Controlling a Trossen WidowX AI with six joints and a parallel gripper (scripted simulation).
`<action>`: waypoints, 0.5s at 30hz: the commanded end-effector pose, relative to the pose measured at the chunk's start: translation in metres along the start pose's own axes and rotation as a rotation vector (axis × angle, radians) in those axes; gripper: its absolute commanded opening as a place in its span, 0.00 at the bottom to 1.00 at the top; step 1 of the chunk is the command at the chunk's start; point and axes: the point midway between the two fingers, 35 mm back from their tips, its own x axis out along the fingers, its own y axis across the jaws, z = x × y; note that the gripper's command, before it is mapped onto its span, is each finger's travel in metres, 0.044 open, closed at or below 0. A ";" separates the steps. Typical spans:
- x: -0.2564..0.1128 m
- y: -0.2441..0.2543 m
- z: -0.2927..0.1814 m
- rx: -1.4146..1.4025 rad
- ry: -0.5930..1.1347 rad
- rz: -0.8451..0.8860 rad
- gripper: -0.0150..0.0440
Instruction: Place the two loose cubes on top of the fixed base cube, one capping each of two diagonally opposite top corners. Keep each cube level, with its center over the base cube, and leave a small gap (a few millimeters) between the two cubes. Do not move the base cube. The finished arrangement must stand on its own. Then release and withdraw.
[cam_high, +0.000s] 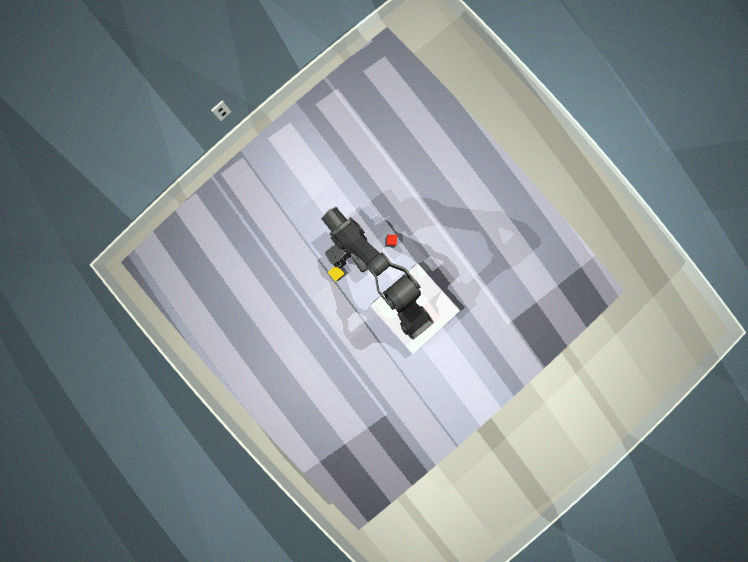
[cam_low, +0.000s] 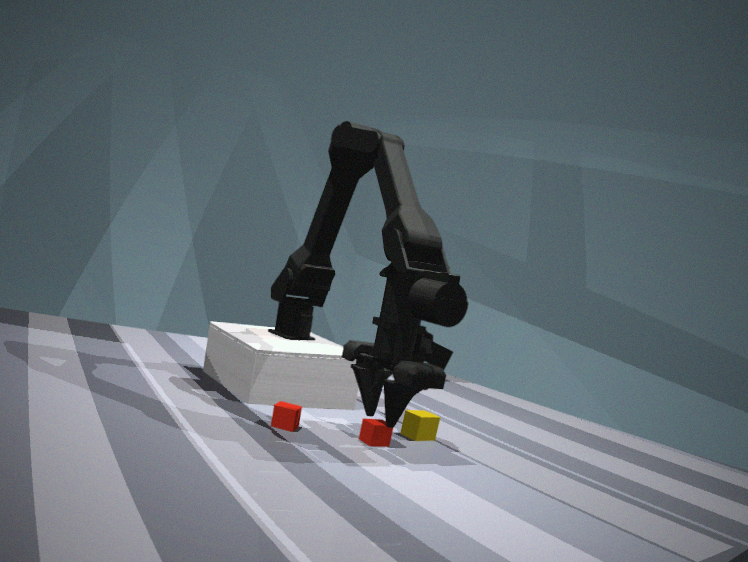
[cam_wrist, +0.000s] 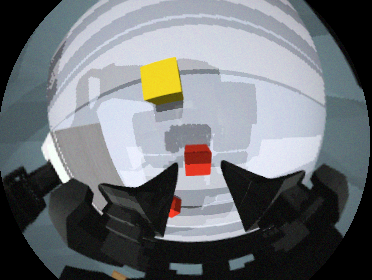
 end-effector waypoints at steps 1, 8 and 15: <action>0.008 0.001 -0.001 0.000 0.005 0.003 0.70; 0.018 0.002 -0.001 0.000 0.005 0.003 0.70; 0.018 0.002 -0.001 0.000 0.005 0.003 0.44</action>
